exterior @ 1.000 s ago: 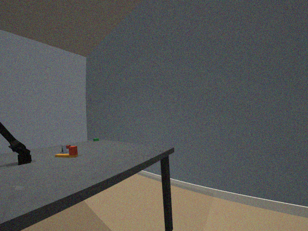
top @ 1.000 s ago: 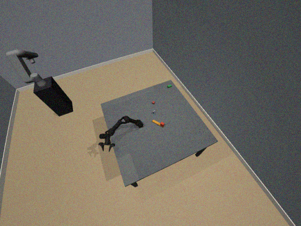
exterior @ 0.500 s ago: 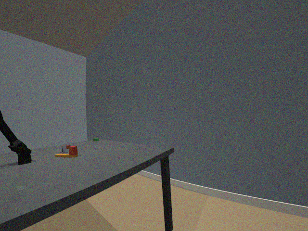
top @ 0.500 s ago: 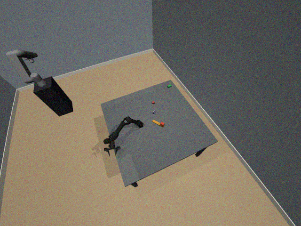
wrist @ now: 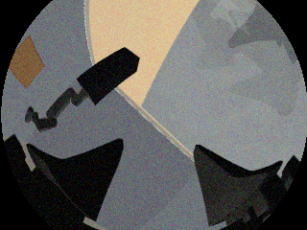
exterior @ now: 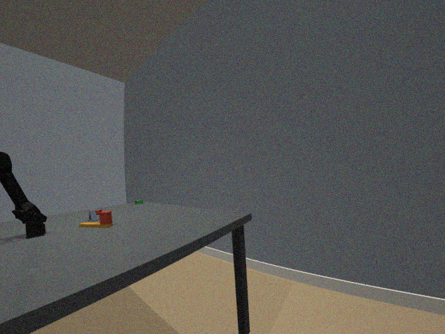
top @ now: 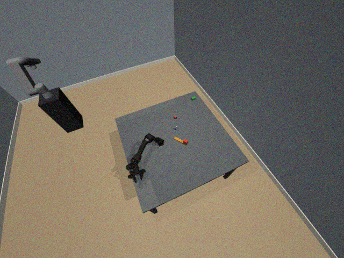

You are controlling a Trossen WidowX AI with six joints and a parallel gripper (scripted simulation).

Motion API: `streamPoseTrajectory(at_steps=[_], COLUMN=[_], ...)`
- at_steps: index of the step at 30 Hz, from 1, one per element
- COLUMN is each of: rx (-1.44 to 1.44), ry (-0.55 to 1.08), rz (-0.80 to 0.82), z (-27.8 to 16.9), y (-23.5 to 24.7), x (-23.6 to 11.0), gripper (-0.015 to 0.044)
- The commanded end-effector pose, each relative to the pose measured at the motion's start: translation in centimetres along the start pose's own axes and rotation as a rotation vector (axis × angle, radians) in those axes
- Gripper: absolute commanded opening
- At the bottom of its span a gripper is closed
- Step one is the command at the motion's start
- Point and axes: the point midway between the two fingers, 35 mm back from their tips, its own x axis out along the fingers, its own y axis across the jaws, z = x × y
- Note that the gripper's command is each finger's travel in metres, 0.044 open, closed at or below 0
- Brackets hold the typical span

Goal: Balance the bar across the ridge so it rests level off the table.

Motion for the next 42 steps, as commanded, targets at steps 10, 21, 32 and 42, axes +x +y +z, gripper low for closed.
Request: streamPoseTrajectory(at_steps=[10, 21, 32, 42], rx=[-0.469, -0.772, -1.126, -1.467], ry=[0.073, 0.145, 0.254, 0.380], rz=[-0.142, -0.213, -0.289, -0.353], z=[-7.9, -13.5, -18.3, -22.4], y=[-5.1, -9.5, -14.3, -19.5], x=[2.7, 3.6, 3.7, 2.8], gripper=[0.0315, 0.0315, 0.0315, 0.0315])
